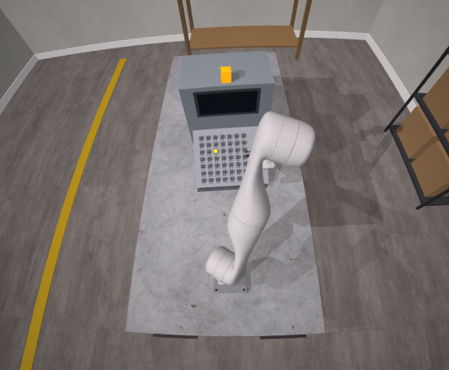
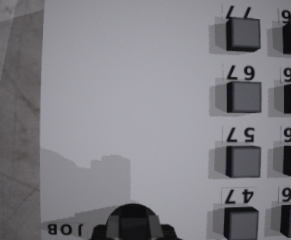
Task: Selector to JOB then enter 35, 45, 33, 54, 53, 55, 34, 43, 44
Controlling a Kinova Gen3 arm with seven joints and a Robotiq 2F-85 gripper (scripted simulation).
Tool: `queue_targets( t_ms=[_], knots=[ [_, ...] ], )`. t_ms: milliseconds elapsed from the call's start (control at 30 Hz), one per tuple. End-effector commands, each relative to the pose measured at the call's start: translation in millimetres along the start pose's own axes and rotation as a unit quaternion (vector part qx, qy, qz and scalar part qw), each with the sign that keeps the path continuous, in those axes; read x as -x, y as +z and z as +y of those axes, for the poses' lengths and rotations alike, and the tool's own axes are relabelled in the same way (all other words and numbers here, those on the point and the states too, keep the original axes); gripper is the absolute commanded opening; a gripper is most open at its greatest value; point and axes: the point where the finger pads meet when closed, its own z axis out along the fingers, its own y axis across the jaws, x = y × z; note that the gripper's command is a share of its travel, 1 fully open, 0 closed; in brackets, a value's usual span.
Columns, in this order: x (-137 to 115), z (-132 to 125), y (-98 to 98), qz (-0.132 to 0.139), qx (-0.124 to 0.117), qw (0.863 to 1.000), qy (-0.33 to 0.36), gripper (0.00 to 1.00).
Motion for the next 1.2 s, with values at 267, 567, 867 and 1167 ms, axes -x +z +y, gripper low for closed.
queue_targets(
  t_ms=[267,567,867,1167],
  knots=[
    [2.7,-0.8,1.2,-0.002,-0.001,1.0,0.004,0.1],
    [2.7,-0.8,1.2,-0.002,-0.001,1.0,0.004,0.1],
    [2.7,-0.7,1.2,-0.002,-0.001,1.0,0.005,0.1],
    [2.8,-0.3,1.1,-0.002,-0.001,1.0,0.024,0.1]
  ],
)
